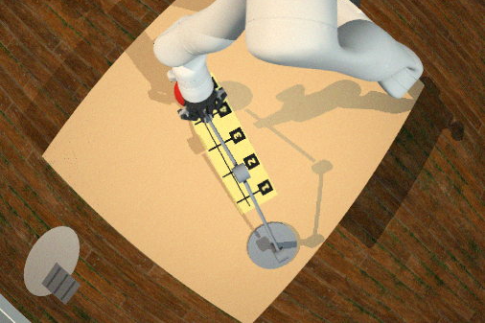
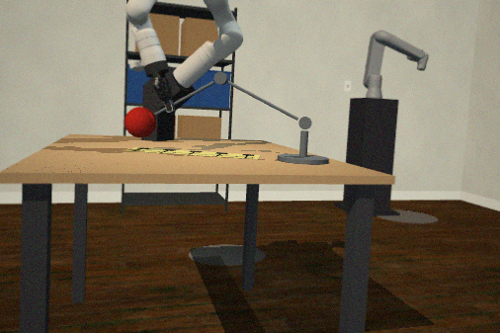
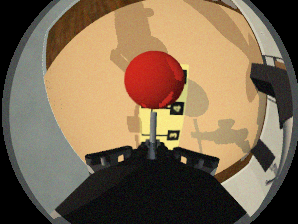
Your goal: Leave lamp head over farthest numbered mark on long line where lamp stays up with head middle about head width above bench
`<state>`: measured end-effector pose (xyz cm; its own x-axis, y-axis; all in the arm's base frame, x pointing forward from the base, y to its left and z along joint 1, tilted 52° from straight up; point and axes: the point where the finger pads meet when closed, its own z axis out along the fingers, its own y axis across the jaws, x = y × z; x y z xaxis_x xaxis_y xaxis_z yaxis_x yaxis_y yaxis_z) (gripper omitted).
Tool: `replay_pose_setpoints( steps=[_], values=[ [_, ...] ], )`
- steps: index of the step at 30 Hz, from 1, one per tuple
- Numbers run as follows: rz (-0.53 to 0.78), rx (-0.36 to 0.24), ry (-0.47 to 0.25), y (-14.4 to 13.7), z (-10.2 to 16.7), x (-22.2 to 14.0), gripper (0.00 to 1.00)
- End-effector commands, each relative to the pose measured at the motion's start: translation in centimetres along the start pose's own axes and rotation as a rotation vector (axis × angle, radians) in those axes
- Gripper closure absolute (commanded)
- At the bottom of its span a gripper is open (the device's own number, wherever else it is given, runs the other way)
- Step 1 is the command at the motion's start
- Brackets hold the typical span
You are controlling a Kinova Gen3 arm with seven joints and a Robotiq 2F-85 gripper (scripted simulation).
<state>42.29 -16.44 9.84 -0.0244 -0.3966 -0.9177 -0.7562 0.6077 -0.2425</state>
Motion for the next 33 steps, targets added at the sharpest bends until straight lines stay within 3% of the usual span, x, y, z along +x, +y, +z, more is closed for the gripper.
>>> replay_pose_setpoints(
  steps=[1, 33],
  values=[
    [0.004, 0.013, 0.018, -0.30, -0.62, 0.81, 1.00],
    [0.004, 0.013, 0.018, -0.40, -1.04, 1.07, 1.00]
  ],
)
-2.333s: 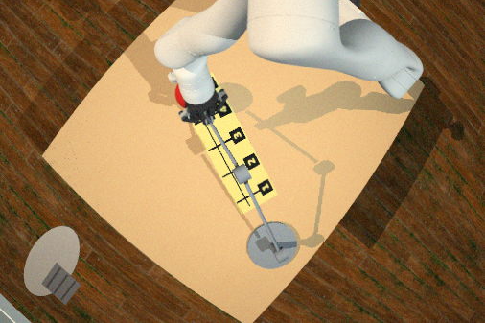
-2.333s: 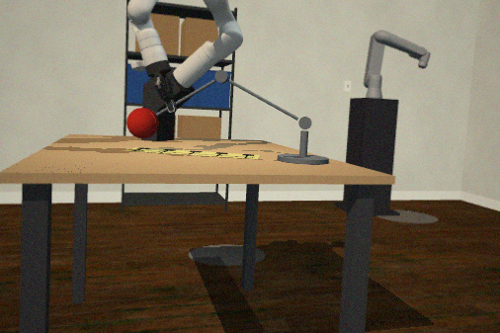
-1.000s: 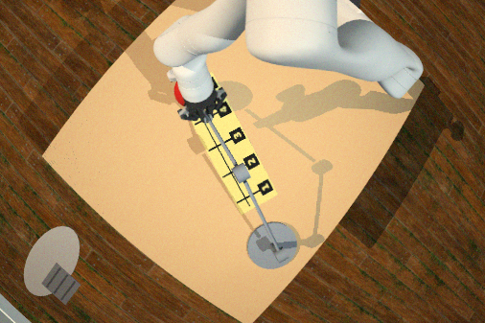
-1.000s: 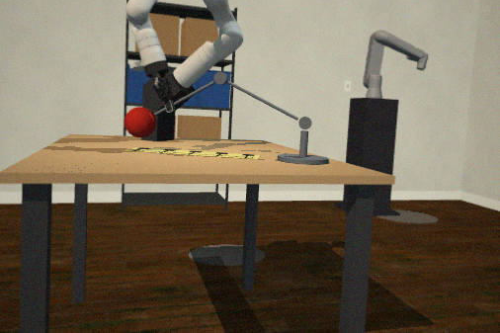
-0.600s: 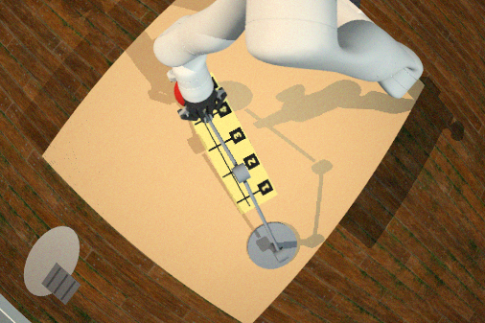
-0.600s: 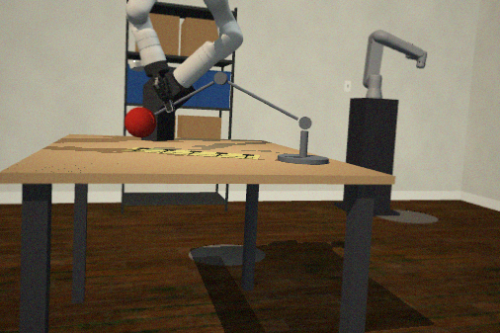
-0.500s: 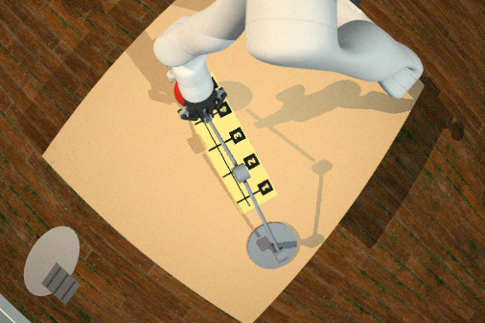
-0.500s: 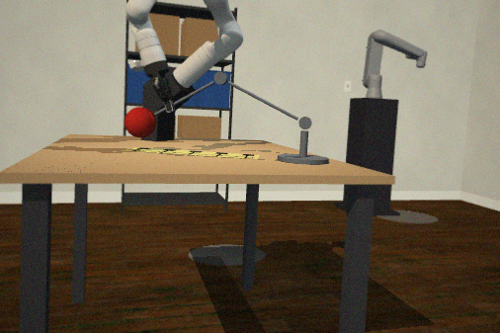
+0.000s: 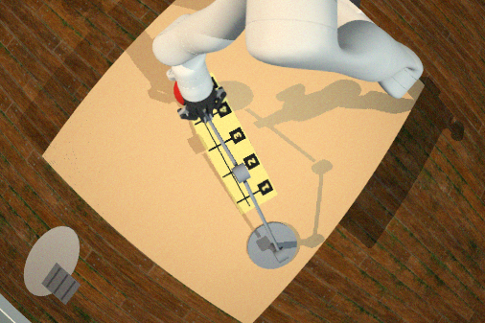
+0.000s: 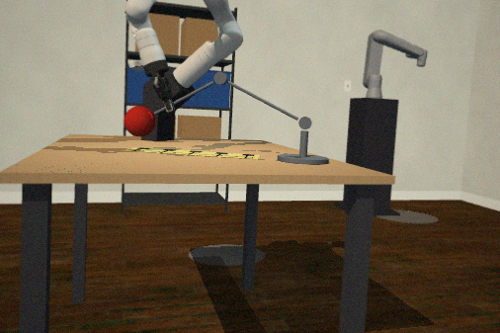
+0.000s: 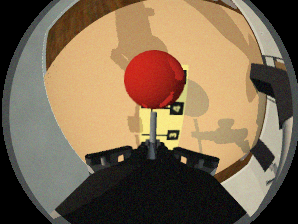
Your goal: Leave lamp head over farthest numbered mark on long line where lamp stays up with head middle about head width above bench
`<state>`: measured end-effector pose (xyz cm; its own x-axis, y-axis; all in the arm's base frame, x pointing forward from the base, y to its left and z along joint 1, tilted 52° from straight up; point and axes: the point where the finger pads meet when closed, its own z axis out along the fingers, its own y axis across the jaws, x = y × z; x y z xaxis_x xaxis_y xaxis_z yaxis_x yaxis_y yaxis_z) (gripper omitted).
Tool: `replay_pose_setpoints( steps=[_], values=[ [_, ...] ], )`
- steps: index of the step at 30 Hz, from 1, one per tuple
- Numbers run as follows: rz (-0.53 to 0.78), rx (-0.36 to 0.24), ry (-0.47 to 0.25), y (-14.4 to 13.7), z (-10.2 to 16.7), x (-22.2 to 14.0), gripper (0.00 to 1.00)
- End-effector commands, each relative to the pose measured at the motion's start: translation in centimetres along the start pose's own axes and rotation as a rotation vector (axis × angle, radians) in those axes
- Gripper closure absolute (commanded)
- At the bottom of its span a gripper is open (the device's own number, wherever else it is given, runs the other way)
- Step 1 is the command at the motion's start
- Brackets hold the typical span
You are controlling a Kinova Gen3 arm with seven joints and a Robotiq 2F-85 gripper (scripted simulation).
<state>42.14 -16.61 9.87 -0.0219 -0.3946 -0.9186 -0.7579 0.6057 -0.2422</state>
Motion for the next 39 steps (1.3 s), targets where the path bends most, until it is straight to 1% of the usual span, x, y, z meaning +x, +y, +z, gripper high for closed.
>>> replay_pose_setpoints(
  steps=[1, 11, 12, 26, 39],
  values=[
    [0.004, 0.016, 0.021, -0.4, -0.9, 1.1, 1.00],
    [0.004, 0.016, 0.021, -0.5, -1.5, 1.4, 1.00],
    [0.004, 0.015, 0.020, -0.5, -1.4, 1.3, 0.00],
    [-0.001, -0.001, -0.004, -0.2, -0.7, 0.2, 0.00],
    [-0.001, 0.000, -0.003, -0.2, -0.8, 0.2, 0.00]
  ],
)
